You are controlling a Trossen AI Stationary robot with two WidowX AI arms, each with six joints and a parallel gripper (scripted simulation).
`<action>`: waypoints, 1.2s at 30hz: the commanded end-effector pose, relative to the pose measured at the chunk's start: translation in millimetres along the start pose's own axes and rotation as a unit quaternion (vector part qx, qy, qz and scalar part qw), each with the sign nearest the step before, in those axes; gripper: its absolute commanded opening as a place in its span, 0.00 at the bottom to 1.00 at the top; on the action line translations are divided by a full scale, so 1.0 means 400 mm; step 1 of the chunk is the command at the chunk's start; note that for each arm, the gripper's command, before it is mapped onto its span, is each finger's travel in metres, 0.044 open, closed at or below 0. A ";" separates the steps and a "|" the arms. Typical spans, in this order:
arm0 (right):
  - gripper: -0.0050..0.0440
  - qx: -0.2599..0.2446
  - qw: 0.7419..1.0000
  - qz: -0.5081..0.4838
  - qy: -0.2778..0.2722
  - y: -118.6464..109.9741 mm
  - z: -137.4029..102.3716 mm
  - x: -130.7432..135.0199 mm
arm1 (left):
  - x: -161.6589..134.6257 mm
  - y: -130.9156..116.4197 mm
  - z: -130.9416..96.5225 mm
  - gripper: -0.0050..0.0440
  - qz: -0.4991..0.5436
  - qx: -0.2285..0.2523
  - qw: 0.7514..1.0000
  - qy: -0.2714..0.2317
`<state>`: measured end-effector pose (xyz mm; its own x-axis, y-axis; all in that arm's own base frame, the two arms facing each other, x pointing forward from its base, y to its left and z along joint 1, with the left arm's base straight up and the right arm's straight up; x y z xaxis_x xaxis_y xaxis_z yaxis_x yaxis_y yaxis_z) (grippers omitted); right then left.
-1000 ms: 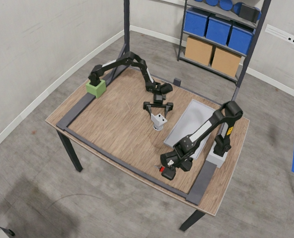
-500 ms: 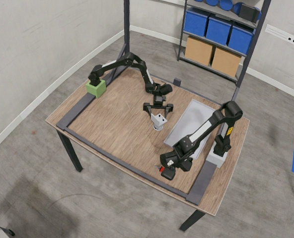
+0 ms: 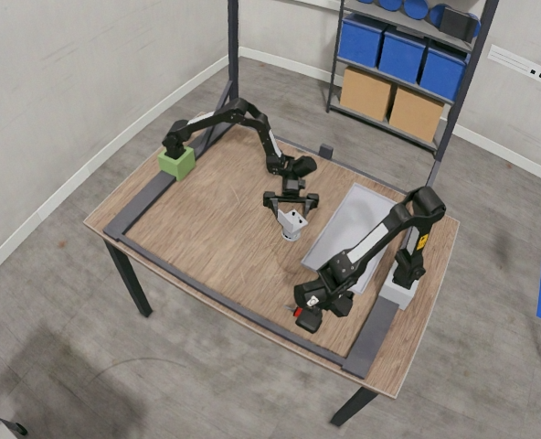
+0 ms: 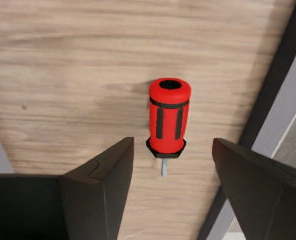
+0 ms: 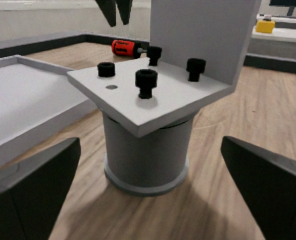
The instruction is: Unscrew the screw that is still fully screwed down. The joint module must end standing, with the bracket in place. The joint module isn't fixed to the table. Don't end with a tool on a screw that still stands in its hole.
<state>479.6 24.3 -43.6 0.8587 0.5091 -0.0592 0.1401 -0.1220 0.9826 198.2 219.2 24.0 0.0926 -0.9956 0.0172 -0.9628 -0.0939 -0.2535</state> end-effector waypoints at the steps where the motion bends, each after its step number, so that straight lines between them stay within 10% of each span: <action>1: 0.92 -0.002 1.000 0.009 0.002 0.015 0.009 0.010 | -0.001 -0.005 0.012 0.54 -0.001 0.004 1.000 -0.002; 36: 0.92 -0.004 1.000 0.013 0.003 0.019 0.059 0.014 | -0.003 -0.006 0.100 0.54 -0.001 0.005 1.000 -0.007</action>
<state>489.1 6.5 -49.2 0.8579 0.5103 -0.0605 0.1421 -0.1223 0.9823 208.5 218.9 -14.5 0.0926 -0.9956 0.0150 -0.9622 -0.0933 -0.2558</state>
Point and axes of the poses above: on each arm, the point midway between the two fingers, 35 mm back from their tips, its own z axis out along the fingers, its own x axis across the jaws, y = z × x, the point moved 2 cm from there along -z, back along the fingers, and after that the axes turned 3 degrees about -z, right-handed, at the moved point
